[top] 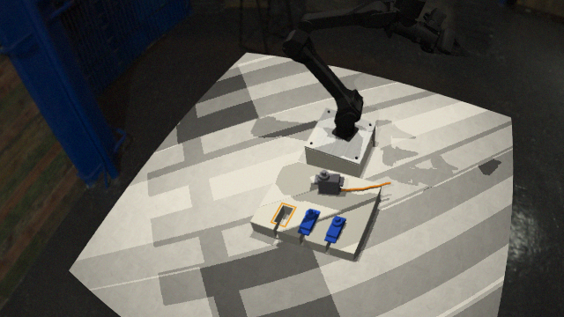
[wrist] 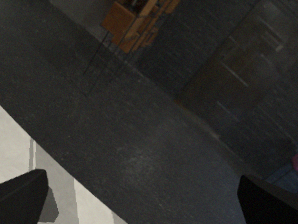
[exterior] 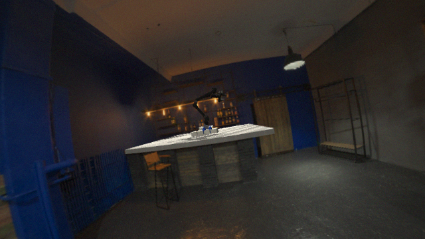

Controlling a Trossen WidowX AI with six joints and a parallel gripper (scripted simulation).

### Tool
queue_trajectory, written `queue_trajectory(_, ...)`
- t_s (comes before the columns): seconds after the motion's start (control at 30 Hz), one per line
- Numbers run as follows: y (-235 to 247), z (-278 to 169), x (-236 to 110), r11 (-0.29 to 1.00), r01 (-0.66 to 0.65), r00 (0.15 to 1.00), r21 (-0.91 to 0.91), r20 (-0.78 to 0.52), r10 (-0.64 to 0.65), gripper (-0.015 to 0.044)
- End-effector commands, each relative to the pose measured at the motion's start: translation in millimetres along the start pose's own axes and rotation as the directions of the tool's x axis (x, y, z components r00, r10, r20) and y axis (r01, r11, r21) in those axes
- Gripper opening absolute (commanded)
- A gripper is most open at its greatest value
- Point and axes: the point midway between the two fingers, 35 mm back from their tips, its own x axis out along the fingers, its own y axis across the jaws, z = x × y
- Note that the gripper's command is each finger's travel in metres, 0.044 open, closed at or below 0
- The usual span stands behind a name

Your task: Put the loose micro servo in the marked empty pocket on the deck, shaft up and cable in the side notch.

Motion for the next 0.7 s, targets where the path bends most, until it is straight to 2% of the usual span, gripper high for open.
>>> queue_trajectory(0.0,0,-1,0,1.000,0.001,1.000,-0.001,-0.003,-0.001,0.0426)
queue_trajectory(0.1,-4,-12,3,1.000,0.010,0.999,-0.012,-0.043,-0.011,0.0440)
queue_trajectory(0.33,-23,-67,10,0.998,0.046,0.971,-0.053,-0.233,-0.057,0.0440)
queue_trajectory(0.67,-47,-172,-3,0.997,0.036,0.836,-0.075,-0.544,-0.071,0.0440)
